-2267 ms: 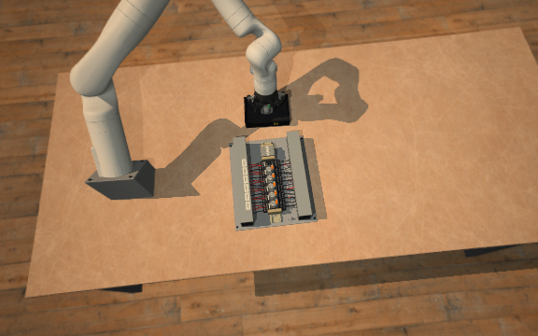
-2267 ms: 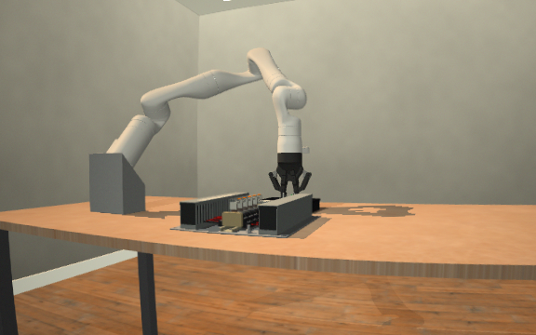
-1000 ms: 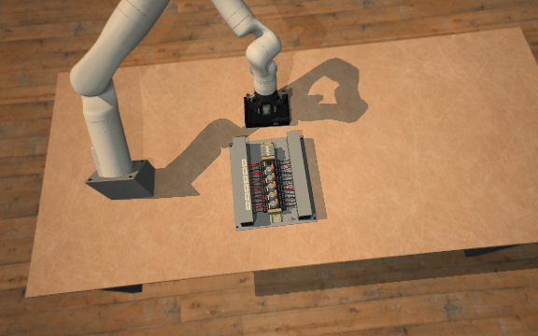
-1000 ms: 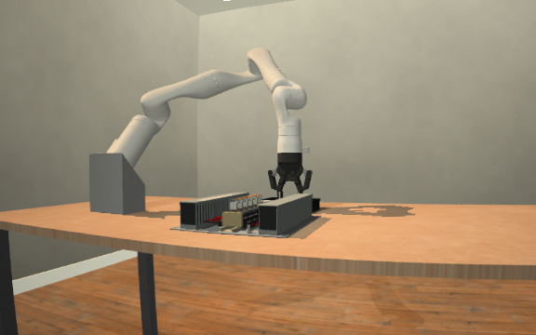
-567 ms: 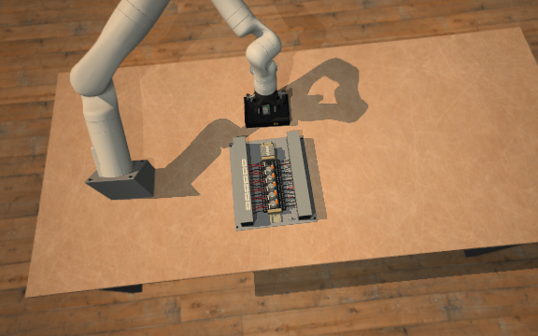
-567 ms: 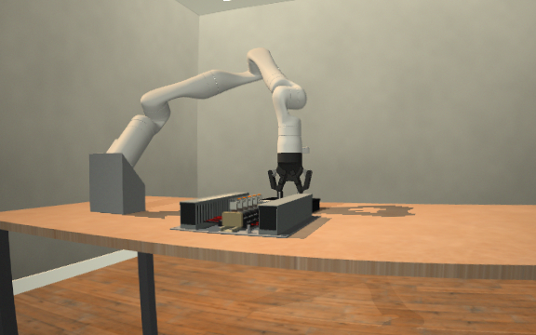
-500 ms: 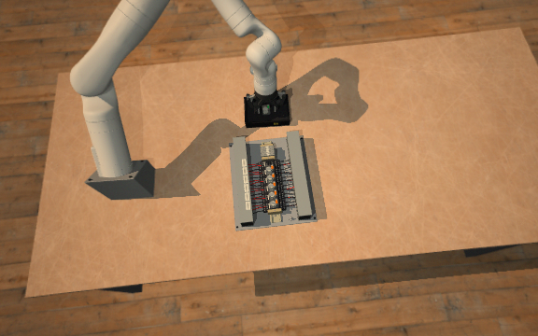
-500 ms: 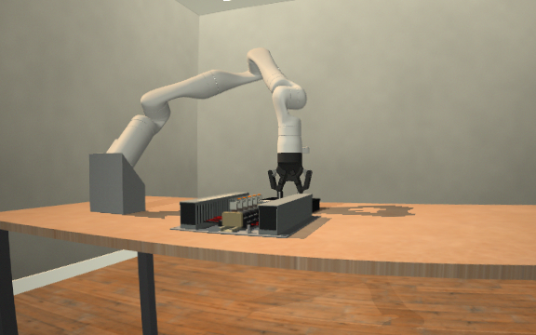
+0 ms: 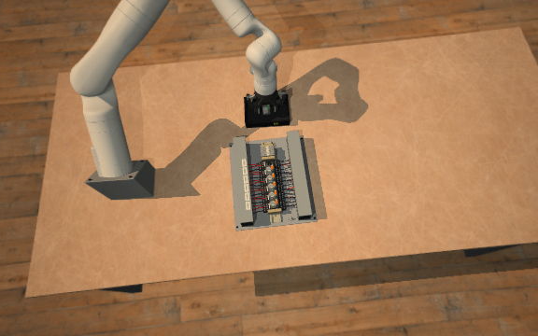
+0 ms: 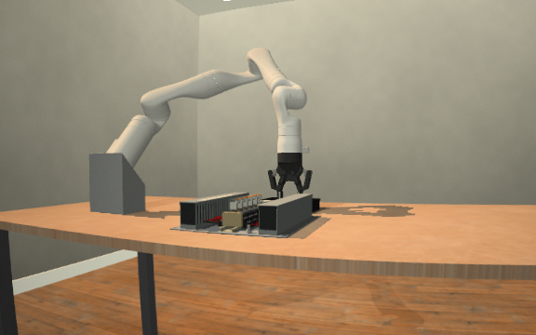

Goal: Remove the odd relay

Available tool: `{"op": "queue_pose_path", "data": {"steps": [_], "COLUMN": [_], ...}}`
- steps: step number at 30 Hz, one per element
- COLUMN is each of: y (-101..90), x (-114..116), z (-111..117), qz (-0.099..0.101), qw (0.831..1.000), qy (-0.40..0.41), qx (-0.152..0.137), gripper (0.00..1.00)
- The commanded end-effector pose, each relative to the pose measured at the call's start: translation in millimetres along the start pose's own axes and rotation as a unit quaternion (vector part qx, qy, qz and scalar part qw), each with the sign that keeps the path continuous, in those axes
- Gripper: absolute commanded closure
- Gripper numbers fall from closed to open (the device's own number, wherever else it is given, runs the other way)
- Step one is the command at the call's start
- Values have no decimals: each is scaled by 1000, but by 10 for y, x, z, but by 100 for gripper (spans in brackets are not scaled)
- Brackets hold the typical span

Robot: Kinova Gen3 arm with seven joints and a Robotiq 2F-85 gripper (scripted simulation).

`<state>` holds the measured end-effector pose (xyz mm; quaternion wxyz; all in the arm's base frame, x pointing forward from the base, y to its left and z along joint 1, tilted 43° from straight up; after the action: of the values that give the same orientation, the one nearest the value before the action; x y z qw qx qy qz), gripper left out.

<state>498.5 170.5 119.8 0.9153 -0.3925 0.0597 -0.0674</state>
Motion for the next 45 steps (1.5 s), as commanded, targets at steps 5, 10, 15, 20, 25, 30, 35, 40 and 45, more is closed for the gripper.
{"op": "queue_pose_path", "data": {"steps": [5, 10, 15, 20, 25, 30, 35, 40, 45], "y": [-9, -10, -12, -14, -19, -28, -36, -47, -63], "x": [6, 6, 6, 6, 6, 6, 6, 6, 6], "z": [0, 0, 0, 0, 0, 0, 0, 0, 0], "qz": [-1, -1, -1, -1, -1, -1, -1, -1, -1], "qw": [1000, 1000, 1000, 1000, 1000, 1000, 1000, 1000, 1000], "qy": [0, 0, 0, 0, 0, 0, 0, 0, 0], "qx": [0, 0, 0, 0, 0, 0, 0, 0, 0], "gripper": [39, 39, 39, 39, 39, 39, 39, 39, 39]}}
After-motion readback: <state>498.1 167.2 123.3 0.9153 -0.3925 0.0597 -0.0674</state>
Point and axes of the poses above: the point where the finger pads meet when closed, its own y axis out along the fingers, its own x axis across the jaws, z = x × y, the point moved 3 cm from there along -y, back along the fingers, and after that the axes turned 7 degrees about y, right-handed, at the moved point
